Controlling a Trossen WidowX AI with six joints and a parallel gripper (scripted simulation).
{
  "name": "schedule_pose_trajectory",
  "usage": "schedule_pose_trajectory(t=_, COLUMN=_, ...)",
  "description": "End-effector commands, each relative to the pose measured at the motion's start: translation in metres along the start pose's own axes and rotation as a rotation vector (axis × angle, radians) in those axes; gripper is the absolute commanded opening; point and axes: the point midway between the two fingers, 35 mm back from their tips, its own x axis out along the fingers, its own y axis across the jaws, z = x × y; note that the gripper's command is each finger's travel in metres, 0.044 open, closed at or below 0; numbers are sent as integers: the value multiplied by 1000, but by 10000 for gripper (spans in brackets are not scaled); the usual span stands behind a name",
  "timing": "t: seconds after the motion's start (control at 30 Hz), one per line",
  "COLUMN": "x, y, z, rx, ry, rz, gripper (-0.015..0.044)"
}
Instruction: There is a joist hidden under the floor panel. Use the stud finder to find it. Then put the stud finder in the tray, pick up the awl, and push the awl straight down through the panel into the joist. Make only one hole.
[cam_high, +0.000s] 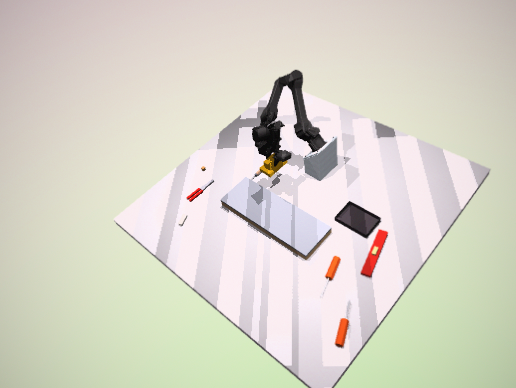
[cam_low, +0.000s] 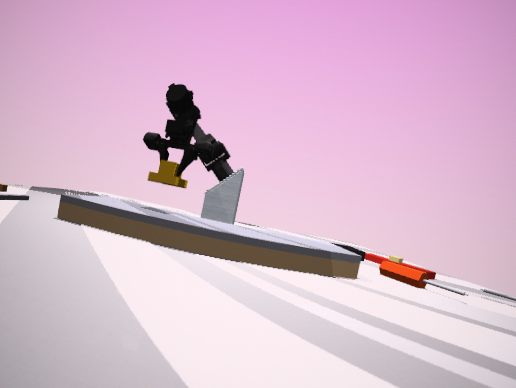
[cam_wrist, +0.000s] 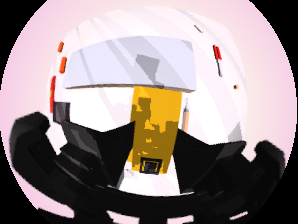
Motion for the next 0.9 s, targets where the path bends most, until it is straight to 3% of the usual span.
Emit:
schedule_pose_trajectory(t=0.0, x=-5, y=-5, z=8, rx=7, ry=-10, rz=-8, gripper=0)
schedule_pose_trajectory(t=0.87, x=6, y=-40, z=123, rx=-21, ry=-15, rz=0, gripper=0)
